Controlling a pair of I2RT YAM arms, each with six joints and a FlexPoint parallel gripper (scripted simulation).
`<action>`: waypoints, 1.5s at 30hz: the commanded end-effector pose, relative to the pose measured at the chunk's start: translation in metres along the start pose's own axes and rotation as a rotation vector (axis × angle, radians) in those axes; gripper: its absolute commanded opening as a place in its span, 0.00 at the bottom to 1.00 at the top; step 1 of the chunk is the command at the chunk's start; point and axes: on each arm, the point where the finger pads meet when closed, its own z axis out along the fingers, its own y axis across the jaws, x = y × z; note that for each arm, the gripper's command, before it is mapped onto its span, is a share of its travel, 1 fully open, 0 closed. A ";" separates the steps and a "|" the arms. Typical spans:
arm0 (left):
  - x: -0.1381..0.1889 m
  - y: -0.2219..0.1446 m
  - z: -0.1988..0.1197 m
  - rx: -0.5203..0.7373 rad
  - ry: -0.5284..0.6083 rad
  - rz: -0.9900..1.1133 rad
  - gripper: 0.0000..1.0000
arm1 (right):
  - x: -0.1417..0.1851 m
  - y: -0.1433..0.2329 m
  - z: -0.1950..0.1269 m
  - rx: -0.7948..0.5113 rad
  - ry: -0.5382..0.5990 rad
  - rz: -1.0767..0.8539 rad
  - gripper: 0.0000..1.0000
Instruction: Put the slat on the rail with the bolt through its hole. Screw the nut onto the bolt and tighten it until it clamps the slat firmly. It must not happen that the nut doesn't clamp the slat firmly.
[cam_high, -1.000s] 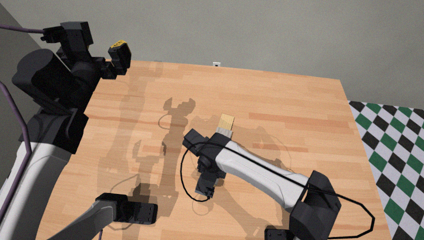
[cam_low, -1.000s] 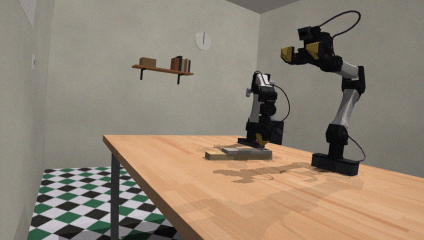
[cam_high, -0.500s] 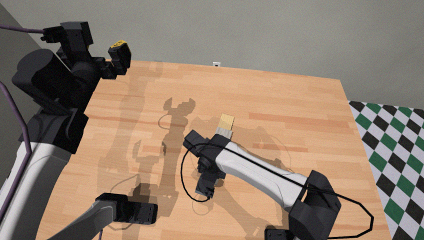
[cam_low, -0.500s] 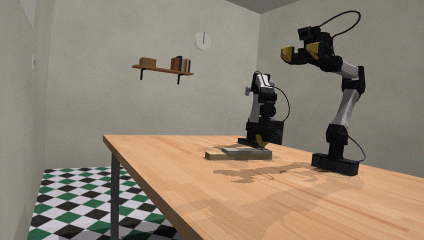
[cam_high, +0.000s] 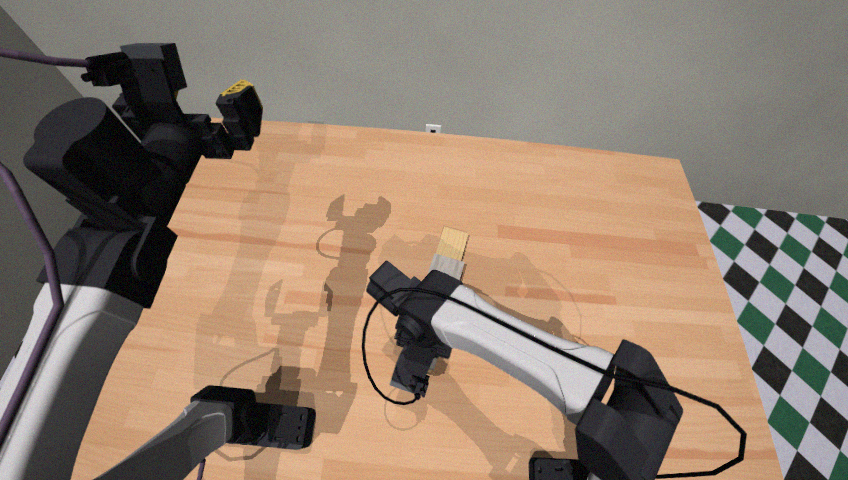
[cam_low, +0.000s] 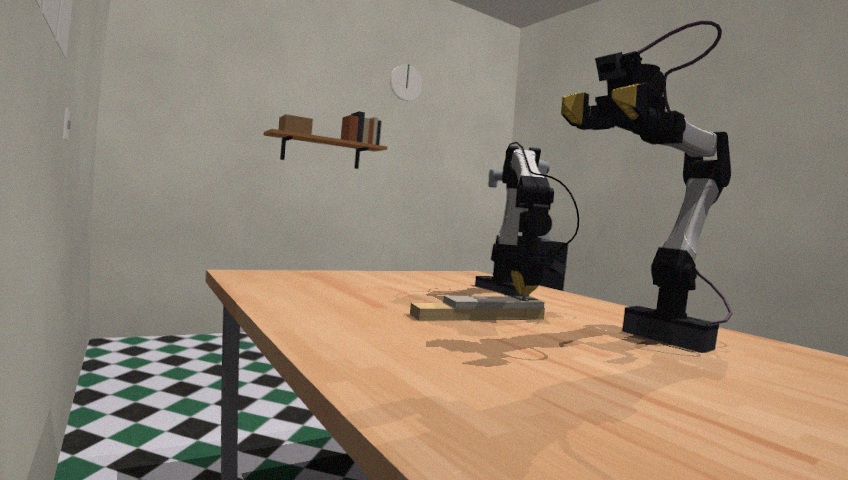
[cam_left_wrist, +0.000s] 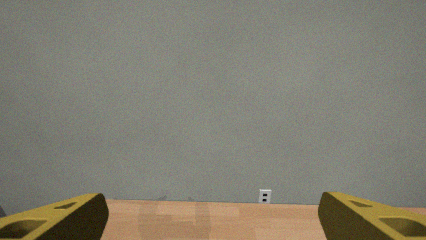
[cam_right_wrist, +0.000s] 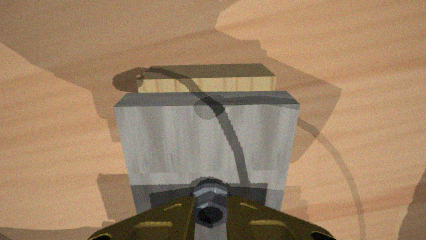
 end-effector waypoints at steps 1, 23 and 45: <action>-0.001 -0.001 -0.001 0.006 -0.009 0.003 1.00 | -0.002 -0.003 0.016 -0.008 -0.006 0.006 0.14; -0.001 -0.001 -0.001 0.006 -0.009 0.003 1.00 | -0.002 -0.003 0.012 -0.003 -0.004 0.013 0.14; -0.001 -0.001 -0.001 0.006 -0.009 0.003 1.00 | -0.002 -0.003 0.009 -0.003 -0.004 0.013 0.14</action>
